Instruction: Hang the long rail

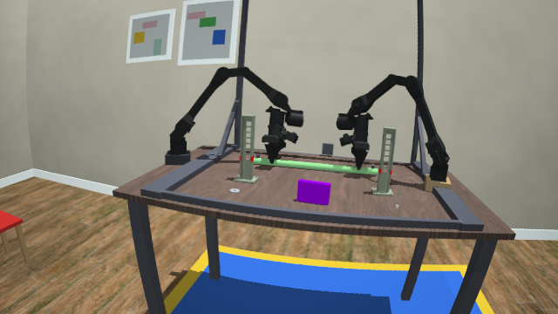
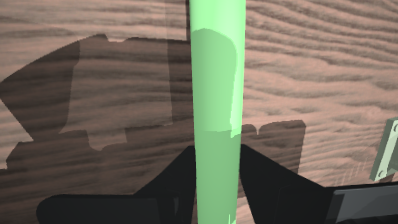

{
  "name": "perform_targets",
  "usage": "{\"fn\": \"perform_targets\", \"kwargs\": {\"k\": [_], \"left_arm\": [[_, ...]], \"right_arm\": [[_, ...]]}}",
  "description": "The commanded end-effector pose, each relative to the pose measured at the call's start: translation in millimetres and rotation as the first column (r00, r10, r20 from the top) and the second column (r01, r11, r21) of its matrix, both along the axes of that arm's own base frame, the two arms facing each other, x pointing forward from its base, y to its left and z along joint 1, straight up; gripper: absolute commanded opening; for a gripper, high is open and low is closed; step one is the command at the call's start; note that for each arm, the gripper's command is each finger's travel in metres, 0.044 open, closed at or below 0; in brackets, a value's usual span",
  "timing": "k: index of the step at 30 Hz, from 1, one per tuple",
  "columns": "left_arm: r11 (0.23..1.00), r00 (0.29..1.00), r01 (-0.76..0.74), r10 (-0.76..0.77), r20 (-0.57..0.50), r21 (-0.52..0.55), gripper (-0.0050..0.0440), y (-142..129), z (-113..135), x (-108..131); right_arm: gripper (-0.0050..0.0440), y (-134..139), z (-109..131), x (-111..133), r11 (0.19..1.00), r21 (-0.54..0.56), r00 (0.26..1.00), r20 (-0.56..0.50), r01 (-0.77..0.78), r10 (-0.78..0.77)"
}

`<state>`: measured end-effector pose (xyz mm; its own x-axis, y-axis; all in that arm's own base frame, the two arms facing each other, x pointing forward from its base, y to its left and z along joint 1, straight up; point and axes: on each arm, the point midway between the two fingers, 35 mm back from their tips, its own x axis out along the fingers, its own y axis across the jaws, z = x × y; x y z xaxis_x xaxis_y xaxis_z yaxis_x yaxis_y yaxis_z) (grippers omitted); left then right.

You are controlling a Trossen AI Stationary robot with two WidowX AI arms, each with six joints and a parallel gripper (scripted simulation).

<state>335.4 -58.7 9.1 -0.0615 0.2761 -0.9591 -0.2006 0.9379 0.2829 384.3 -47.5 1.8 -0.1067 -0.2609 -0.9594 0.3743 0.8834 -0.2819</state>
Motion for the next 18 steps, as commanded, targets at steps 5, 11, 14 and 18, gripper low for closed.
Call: {"fn": "perform_targets", "kwargs": {"k": [5,11,14,18], "left_arm": [[1.0,1.0,-0.001,0.0,0.01,0.003,0.0225,3.6,-5.3,0.7],[1.0,1.0,0.0,0.0,0.015,0.001,0.0186,2.9,-3.7,1.0],[1.0,0.999,-0.001,0.001,0.032,-0.007,0.0166,0.9,1.4,4.7],[1.0,0.999,-0.001,0.001,0.032,-0.007,0.0146,0.9,1.4,4.7]], "right_arm": [[-0.005,-0.9,8.8,4.2,1.0,-0.002,1.0,0.028,0.0,0.0],[-0.005,-0.9,8.8,4.2,1.0,-0.002,1.0,0.028,0.0,0.0],[-0.005,-0.9,8.8,4.2,1.0,-0.002,1.0,0.028,0.0,0.0],[-0.005,-0.9,8.8,4.2,1.0,-0.002,1.0,0.028,0.0,0.0]]}}
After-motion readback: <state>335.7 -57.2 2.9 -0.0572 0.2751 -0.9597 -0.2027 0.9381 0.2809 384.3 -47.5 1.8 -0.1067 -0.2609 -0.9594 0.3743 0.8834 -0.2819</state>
